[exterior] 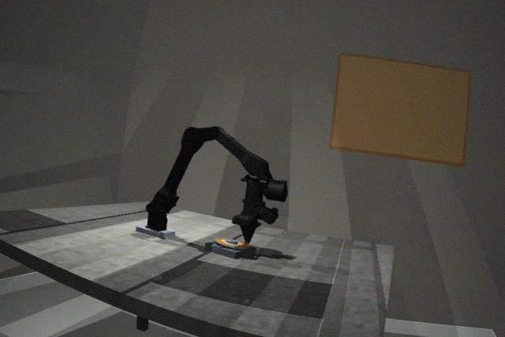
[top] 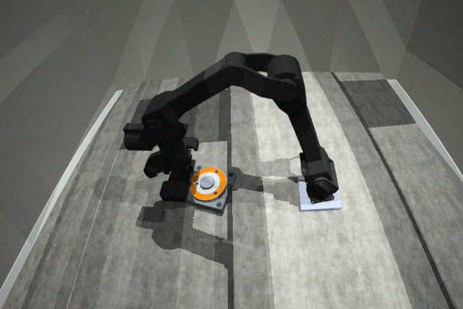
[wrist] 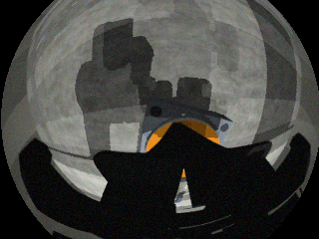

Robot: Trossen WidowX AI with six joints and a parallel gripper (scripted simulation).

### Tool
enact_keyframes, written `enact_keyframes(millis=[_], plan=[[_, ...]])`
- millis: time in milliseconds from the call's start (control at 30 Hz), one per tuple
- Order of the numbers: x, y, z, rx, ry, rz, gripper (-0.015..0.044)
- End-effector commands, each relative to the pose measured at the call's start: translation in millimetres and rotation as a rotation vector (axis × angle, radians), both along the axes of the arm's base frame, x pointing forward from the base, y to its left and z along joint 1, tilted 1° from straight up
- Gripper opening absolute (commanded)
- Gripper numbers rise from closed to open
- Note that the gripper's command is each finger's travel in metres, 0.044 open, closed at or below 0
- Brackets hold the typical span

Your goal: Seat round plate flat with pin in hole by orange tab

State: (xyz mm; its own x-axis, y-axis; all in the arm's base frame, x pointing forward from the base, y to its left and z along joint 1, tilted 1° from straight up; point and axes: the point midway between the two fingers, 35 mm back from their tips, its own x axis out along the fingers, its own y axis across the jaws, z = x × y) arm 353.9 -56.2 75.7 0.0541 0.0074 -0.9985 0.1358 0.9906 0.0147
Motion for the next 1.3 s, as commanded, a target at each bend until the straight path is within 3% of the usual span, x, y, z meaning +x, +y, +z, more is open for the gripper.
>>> enact_keyframes(millis=[0,1267], plan=[[0.6,-6.7,-0.7,-0.005,0.003,-0.001,0.0],[-8.9,-35.4,-0.3,-0.008,0.004,-0.001,0.0]])
